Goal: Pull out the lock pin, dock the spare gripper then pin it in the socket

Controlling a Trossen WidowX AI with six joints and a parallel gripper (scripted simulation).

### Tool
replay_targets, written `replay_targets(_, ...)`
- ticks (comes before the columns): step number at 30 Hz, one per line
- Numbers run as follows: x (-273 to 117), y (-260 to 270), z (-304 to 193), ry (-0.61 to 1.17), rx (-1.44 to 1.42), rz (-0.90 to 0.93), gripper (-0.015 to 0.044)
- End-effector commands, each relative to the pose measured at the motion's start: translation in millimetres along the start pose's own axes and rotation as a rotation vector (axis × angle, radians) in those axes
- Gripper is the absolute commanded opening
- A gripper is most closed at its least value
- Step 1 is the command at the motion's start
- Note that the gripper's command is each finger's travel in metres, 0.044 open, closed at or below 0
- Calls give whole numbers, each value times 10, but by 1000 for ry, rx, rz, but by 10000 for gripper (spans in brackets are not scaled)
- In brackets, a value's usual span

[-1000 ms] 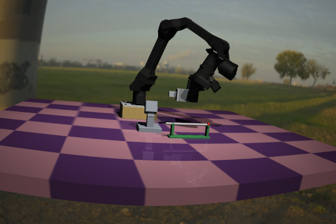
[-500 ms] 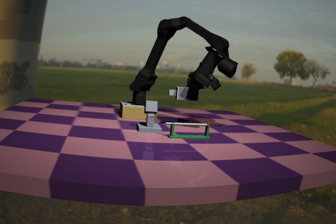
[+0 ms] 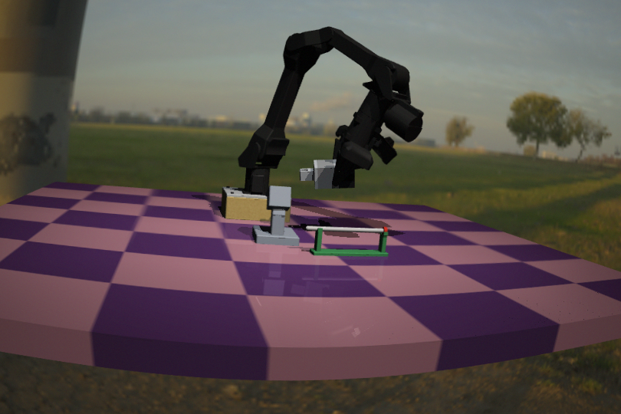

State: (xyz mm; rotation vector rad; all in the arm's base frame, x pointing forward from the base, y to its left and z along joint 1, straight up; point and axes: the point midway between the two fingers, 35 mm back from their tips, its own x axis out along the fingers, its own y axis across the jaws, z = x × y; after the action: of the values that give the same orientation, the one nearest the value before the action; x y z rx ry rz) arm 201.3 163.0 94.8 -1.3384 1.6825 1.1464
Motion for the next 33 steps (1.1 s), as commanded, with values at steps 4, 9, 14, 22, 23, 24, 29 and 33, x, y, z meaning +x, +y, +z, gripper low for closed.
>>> replay_targets(4,24,0,-135,-72,-43,84,0)
replay_targets(9,41,-16,-213,-135,-71,136,0)
replay_targets(14,54,-30,-287,-204,-99,181,0)
replay_targets(22,63,-52,-401,-326,-140,234,0)
replay_targets(23,63,-54,-415,-342,-145,239,0)
replay_targets(24,63,-57,-429,-358,-150,243,0)
replay_targets(29,61,-72,-497,-442,-173,261,0)
replay_targets(33,56,-85,-552,-510,-190,268,0)
